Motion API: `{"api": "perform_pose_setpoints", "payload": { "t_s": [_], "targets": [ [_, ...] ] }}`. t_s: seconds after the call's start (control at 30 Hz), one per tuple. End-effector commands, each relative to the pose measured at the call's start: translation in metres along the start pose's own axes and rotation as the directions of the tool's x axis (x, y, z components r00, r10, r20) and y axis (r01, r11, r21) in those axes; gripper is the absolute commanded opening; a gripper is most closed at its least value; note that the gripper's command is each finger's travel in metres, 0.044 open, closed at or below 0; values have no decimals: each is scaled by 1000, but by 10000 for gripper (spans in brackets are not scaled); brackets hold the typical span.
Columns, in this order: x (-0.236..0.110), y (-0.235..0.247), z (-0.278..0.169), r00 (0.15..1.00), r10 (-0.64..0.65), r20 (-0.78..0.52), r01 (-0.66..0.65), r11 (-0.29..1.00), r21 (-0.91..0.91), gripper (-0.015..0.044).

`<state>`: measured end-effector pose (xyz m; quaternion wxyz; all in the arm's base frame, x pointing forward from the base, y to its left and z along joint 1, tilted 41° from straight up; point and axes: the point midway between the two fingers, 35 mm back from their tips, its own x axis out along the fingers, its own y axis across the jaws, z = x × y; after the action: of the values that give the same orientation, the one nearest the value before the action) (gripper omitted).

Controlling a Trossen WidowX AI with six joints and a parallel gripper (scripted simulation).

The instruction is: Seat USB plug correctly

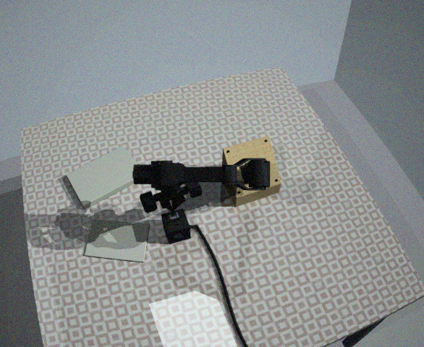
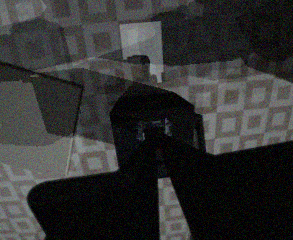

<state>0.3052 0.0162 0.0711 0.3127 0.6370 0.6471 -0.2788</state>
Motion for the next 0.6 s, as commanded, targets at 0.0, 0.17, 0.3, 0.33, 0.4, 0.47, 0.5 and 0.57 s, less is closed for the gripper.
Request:
{"api": "perform_pose_setpoints", "payload": {
  "t_s": [0.0,0.17,0.3,0.33,0.4,0.47,0.5,0.57],
  "targets": [
    [0,0,0,1000,1,0,-1,1000,-1,0],
    [-1,0,0,1000,0,0,0,1000,0,0],
    [-4,0,0,1000,0,0,0,1000,0,0],
    [-4,0,0,1000,0,0,0,1000,0,0],
    [-6,0,0,1000,0,0,0,1000,0,0],
    [-7,0,0,1000,0,0,0,1000,0,0],
    [-8,0,0,1000,0,0,0,1000,0,0],
    [-9,0,0,1000,0,0,0,1000,0,0]
  ]
}}
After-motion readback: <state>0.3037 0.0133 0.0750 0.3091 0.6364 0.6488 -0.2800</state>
